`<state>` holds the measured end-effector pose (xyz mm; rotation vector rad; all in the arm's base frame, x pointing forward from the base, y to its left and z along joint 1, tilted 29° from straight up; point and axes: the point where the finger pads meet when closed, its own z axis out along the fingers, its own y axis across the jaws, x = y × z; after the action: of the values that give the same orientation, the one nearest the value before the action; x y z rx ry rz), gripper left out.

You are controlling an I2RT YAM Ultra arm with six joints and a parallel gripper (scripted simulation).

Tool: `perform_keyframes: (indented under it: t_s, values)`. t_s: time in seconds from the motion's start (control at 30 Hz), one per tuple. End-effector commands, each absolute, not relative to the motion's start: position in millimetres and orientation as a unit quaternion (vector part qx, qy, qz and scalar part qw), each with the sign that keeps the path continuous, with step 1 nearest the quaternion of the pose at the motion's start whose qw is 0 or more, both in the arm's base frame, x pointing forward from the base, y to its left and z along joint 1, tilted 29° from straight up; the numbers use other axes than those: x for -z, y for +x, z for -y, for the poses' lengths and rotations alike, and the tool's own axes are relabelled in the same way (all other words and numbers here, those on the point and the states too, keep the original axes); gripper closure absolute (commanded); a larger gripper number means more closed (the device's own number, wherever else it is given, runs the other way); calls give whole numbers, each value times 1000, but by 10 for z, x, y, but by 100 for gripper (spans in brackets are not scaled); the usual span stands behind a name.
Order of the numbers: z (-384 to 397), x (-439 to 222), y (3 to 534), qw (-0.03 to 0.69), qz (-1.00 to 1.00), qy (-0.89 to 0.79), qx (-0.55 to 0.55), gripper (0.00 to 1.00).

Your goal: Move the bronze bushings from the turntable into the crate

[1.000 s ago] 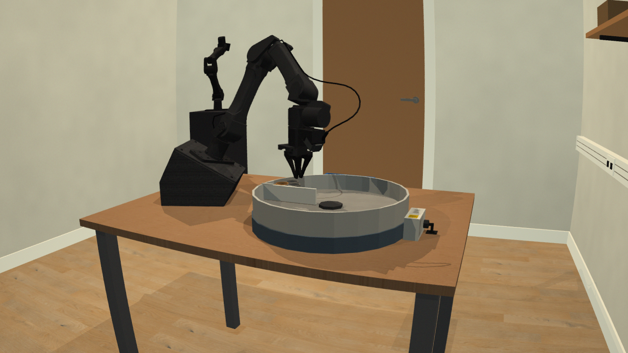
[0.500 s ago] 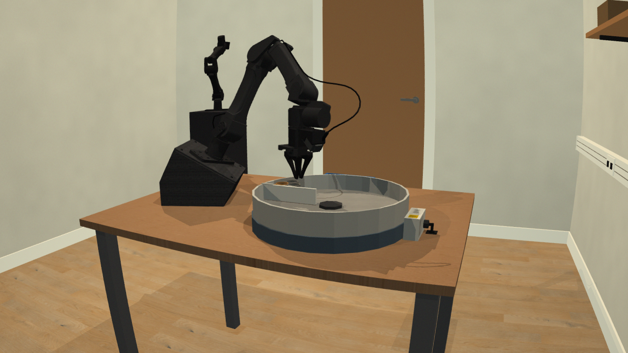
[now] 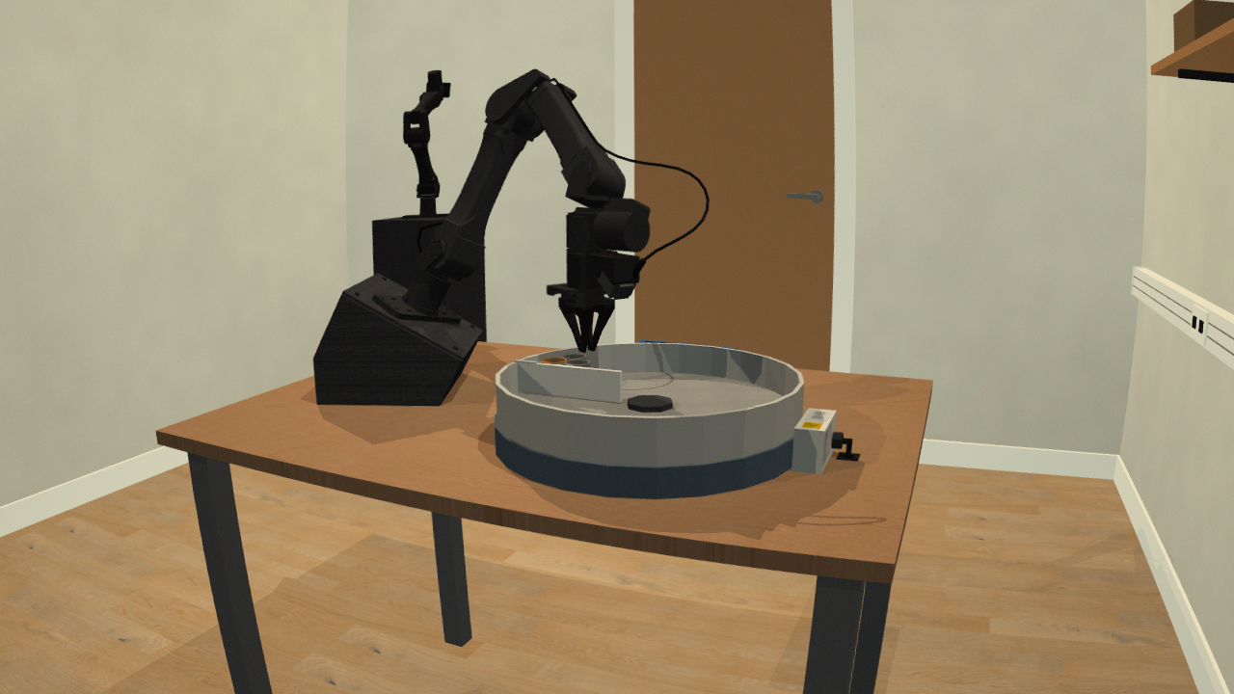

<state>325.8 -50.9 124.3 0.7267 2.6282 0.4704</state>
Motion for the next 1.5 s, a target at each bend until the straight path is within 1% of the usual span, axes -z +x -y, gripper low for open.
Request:
perform_keyframes:
  t_s: [0.0, 0.77, 0.83, 0.93, 1.47]
  values:
    - [596, -1285, 3265, 200, -930, 266, -158, 85]
    - [583, -1255, 3228, 198, -930, 265, -158, 85]
    - [606, -1341, 3281, 211, -929, 261, -157, 85]
    - [589, -1284, 3234, 202, -930, 263, -158, 85]
    - [589, -1284, 3233, 202, -930, 263, -158, 85]
